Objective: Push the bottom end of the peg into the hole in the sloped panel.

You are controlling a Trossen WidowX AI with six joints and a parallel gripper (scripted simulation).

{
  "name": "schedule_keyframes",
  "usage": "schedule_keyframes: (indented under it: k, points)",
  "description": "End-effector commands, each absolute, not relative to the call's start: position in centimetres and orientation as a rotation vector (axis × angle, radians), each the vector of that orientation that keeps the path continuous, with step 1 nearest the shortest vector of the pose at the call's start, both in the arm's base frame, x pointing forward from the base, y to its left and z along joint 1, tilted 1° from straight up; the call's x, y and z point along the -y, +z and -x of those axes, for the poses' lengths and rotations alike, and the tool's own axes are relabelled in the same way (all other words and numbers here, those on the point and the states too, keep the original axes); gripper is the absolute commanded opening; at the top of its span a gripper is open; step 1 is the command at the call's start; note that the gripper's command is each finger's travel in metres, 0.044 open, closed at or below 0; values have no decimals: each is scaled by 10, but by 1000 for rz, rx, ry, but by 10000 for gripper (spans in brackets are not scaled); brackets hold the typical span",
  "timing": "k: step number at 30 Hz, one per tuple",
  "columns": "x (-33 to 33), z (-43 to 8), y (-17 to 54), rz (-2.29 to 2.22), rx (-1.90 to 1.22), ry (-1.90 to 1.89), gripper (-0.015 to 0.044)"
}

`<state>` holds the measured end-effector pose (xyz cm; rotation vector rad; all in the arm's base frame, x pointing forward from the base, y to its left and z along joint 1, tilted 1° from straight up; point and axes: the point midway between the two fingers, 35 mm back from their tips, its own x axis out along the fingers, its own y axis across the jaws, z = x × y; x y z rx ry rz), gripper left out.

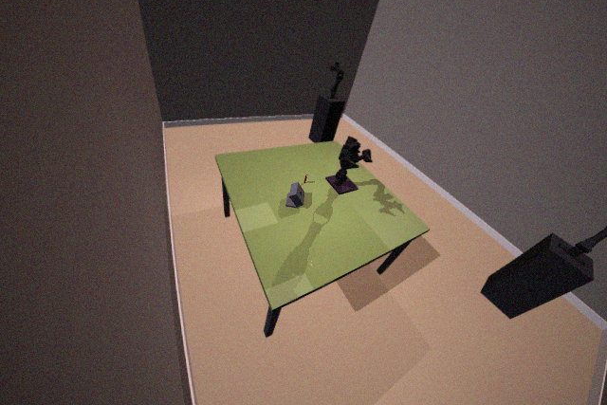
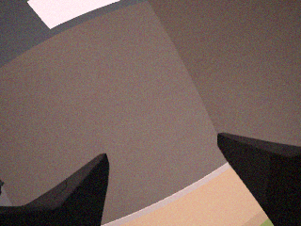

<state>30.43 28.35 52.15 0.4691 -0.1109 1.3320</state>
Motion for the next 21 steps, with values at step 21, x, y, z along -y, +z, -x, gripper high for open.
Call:
schedule_keyframes:
  k: [21]
  points:
    - [-195,-414,422,-863,-364,785,440]
